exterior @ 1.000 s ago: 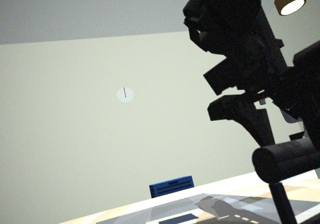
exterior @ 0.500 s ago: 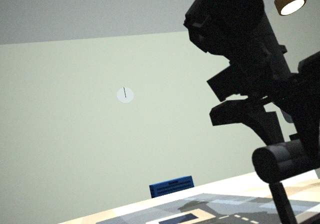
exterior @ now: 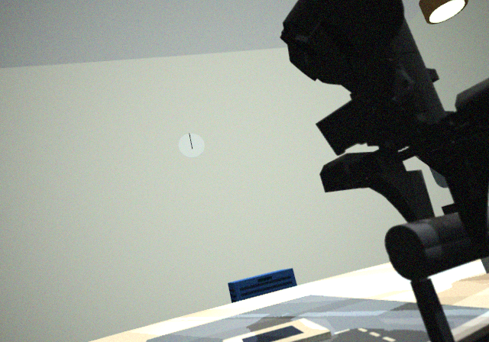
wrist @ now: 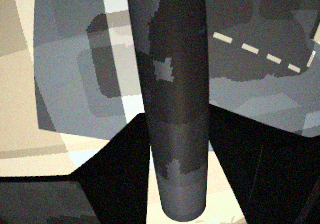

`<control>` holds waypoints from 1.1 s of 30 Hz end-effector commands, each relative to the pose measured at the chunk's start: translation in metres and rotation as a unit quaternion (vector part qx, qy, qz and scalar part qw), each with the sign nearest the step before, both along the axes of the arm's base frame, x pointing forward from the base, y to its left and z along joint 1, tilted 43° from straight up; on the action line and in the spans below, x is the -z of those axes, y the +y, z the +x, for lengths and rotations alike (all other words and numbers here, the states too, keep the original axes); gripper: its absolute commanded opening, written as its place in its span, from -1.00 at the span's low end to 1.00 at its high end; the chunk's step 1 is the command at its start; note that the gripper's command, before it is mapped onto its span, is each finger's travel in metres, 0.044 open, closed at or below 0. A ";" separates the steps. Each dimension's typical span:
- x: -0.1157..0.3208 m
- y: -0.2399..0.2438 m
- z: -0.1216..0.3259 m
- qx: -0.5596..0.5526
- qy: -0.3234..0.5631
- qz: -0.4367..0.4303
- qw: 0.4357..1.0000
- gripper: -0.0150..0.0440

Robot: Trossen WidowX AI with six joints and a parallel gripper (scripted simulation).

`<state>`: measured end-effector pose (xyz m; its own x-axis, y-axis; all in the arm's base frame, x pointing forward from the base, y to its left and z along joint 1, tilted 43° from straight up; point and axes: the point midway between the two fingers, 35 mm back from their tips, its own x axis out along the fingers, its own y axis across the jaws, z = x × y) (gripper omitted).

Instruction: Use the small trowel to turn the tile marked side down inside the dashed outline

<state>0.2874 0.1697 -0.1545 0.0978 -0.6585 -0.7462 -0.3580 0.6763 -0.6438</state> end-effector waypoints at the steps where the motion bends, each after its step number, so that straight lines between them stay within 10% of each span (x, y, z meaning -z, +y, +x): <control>1: 0.000 -0.001 0.000 -0.001 0.001 -0.001 1.000 -0.05; 33: 0.000 -0.001 0.000 0.328 -0.290 0.043 0.898 -0.05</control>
